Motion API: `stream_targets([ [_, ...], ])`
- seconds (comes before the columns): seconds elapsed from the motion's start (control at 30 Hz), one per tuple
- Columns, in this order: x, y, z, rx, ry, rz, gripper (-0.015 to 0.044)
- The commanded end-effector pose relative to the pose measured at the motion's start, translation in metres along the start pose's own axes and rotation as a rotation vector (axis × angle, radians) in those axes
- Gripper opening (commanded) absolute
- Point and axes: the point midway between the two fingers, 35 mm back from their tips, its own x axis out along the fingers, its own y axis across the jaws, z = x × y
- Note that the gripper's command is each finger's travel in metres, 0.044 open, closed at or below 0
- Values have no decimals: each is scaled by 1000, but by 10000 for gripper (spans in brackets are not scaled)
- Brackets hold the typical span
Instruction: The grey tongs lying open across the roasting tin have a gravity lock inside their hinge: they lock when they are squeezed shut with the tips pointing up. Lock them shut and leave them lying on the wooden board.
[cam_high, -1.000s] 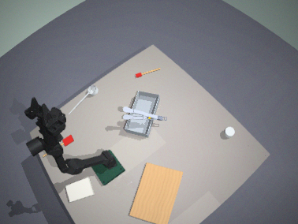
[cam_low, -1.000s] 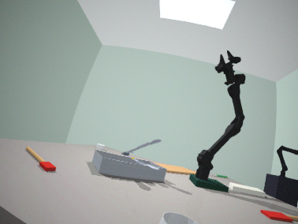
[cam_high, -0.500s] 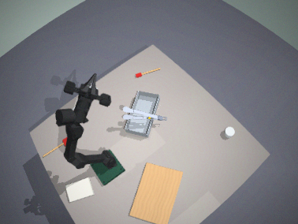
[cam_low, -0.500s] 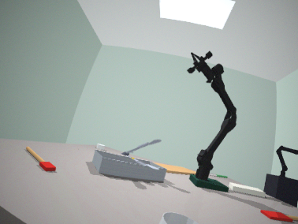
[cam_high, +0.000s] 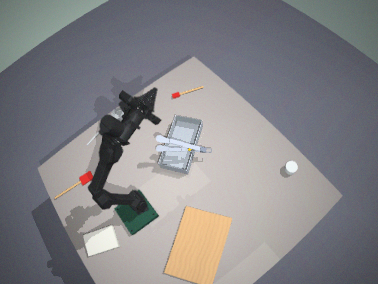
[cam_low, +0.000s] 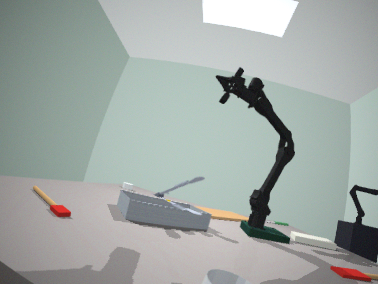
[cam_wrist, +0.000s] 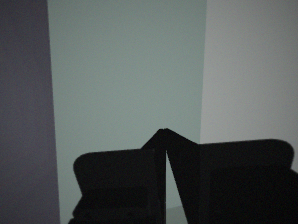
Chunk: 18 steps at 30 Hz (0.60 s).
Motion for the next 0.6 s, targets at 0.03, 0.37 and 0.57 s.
stream_targets([
  [0.03, 29, 82, 20, 401, -5, 275, -150],
  [0.37, 35, 198, 51, 1003, 206, 684, -150],
  [0.57, 22, 257, 68, 1297, 453, 884, -150],
])
